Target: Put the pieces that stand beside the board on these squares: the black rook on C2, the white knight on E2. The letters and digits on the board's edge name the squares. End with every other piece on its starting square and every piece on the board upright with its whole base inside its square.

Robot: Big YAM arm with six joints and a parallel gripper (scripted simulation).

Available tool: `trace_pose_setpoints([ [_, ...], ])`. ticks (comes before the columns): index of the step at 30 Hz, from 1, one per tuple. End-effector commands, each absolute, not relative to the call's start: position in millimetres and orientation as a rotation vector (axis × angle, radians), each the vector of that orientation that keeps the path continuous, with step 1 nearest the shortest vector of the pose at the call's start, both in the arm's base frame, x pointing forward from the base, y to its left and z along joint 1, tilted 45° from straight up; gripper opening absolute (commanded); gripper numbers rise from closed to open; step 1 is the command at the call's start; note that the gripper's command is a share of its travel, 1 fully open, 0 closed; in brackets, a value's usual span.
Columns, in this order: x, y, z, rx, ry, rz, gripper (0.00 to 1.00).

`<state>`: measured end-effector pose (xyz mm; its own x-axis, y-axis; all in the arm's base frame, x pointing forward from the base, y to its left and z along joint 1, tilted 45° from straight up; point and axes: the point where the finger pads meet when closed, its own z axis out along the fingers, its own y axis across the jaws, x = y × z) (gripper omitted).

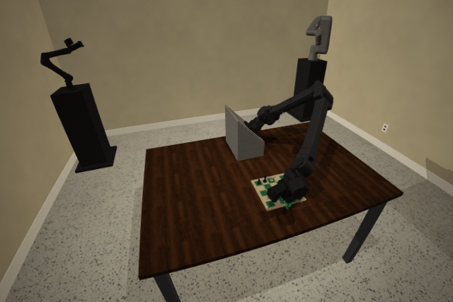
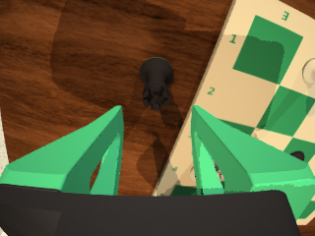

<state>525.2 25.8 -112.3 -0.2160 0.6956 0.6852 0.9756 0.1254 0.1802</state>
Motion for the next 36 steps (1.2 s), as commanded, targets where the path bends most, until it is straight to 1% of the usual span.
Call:
trace_pose_setpoints([
  [1,522.8,32.9,-112.1,-1.605,-1.971,-0.852,0.37],
  [36,525.4,33.4,-106.5,-1.606,-1.977,-0.859,0.37],
])
